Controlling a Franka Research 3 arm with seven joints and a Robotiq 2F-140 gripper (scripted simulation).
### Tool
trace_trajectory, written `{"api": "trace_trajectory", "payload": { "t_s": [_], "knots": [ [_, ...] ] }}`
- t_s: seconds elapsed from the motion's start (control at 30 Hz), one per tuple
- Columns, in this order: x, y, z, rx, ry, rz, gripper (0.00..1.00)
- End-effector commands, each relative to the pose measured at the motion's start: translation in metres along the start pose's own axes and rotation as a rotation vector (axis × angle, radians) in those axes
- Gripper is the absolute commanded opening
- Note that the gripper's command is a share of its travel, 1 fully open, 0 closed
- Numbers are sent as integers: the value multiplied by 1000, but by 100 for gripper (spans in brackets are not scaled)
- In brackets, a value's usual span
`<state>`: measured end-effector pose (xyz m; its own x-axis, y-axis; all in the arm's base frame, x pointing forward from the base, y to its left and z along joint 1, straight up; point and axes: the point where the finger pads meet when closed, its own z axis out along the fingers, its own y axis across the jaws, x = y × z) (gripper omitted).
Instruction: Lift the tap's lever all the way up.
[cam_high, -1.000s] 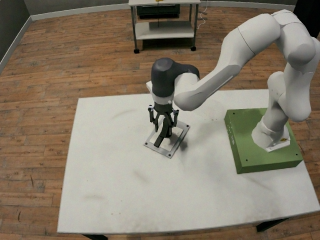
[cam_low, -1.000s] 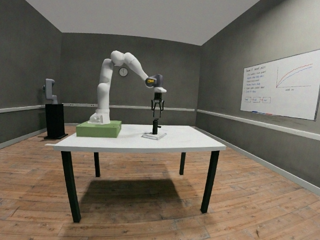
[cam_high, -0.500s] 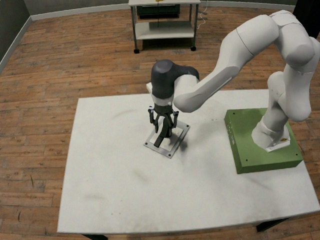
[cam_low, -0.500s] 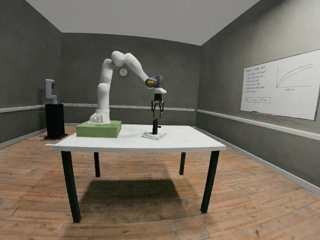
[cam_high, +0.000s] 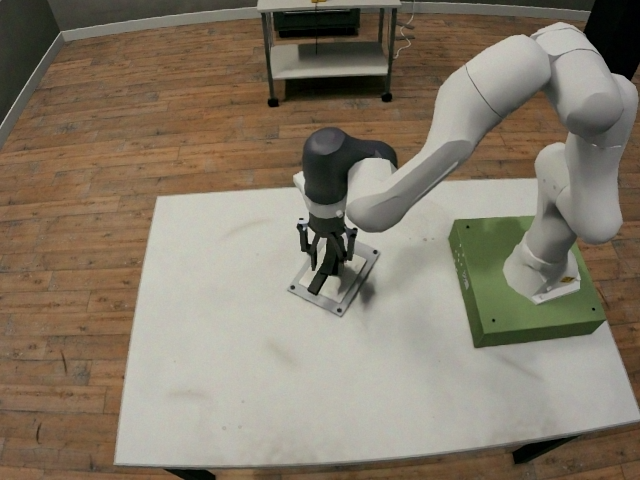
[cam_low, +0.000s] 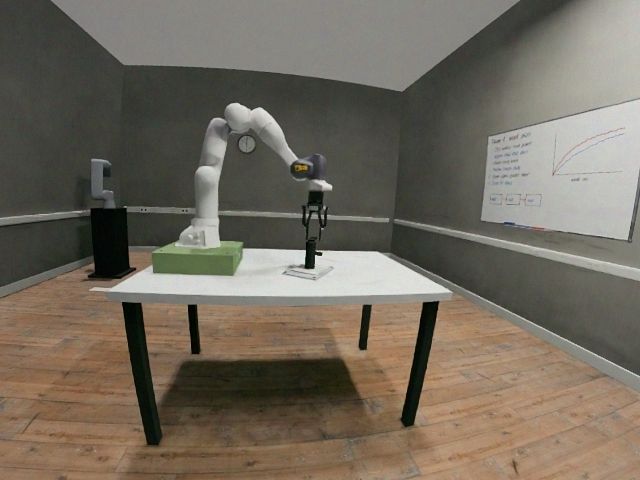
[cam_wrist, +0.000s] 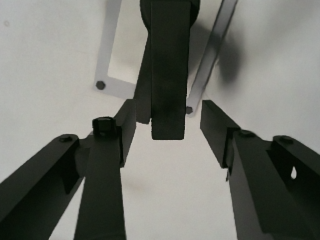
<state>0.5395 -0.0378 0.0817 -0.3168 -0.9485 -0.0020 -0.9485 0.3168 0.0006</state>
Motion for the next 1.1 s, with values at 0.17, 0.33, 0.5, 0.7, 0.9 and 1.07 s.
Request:
{"api": "trace_trajectory", "payload": {
  "t_s": [0.17, 0.33, 0.5, 0.7, 0.9, 1.07],
  "knots": [
    [0, -1, 13, 3, -2, -7, 45],
    [0, -1, 17, 3, -2, -7, 45],
    [0, -1, 20, 3, -2, -7, 45],
    [0, -1, 23, 3, -2, -7, 45],
    [0, -1, 23, 3, -2, -6, 45],
    [0, -1, 23, 3, -2, -6, 45]
  ]
}}
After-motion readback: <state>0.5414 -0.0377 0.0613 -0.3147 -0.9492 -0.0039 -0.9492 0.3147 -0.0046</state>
